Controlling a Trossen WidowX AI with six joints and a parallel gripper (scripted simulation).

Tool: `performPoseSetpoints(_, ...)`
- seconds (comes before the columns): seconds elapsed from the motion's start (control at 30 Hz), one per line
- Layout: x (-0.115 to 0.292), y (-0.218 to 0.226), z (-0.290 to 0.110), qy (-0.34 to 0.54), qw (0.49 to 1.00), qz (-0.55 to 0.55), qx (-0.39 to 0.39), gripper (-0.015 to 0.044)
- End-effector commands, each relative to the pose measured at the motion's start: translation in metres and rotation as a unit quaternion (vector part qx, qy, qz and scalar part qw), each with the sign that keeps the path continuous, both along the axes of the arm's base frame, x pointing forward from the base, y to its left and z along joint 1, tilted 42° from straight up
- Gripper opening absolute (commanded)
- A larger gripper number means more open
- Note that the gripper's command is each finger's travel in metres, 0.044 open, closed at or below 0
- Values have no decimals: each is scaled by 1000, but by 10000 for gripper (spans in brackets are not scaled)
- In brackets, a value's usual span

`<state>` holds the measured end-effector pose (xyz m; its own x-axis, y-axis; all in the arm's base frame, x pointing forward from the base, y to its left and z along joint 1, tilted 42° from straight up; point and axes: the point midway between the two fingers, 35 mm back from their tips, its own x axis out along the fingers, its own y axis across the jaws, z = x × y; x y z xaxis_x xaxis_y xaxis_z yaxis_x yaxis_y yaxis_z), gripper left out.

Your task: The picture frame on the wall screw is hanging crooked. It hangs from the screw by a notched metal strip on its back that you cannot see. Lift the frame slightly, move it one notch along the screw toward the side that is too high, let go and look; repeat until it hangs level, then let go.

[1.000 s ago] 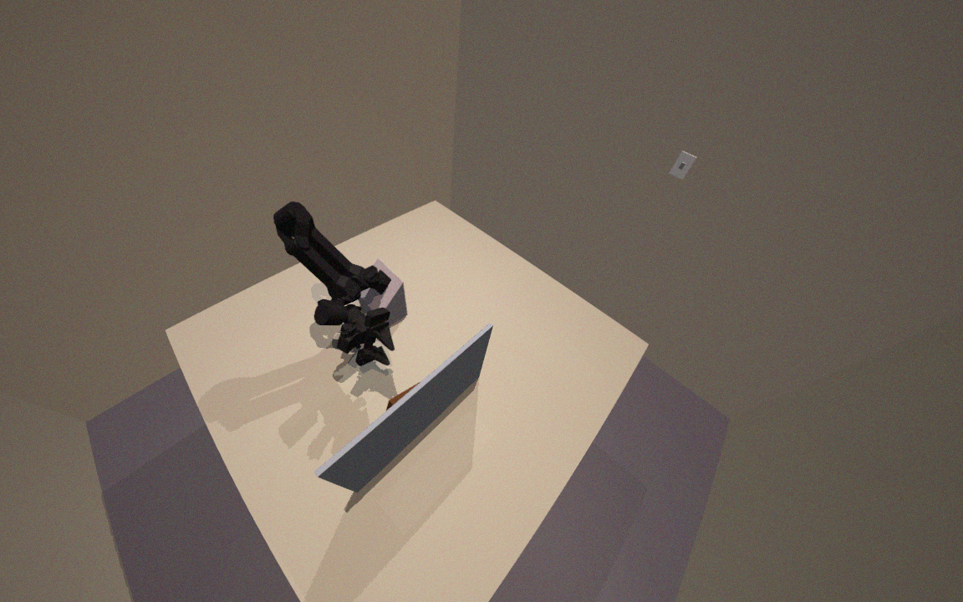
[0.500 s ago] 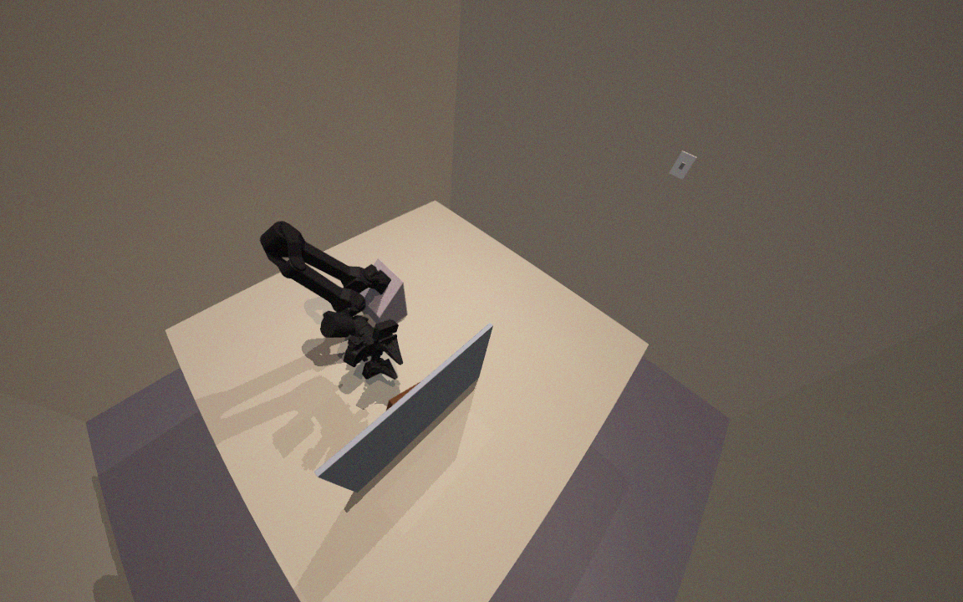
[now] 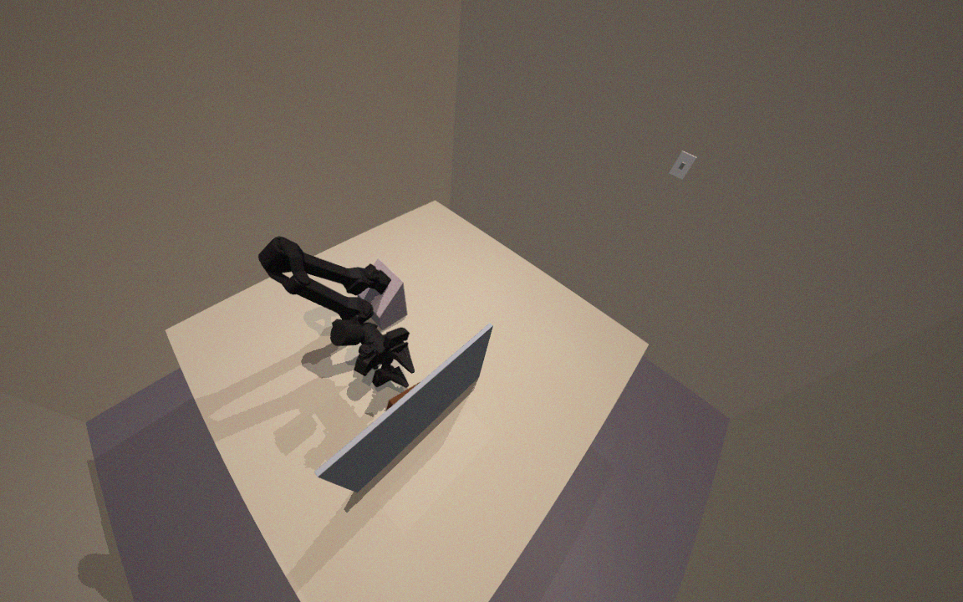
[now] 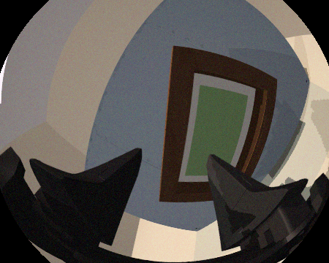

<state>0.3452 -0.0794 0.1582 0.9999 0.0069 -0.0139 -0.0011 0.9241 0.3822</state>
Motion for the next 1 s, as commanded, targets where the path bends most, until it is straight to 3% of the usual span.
performPoseSetpoints(0.0,1,0,1,-2,1000,0,2,260)
performPoseSetpoints(0.97,40,0,1,-3,1000,0,2,260)
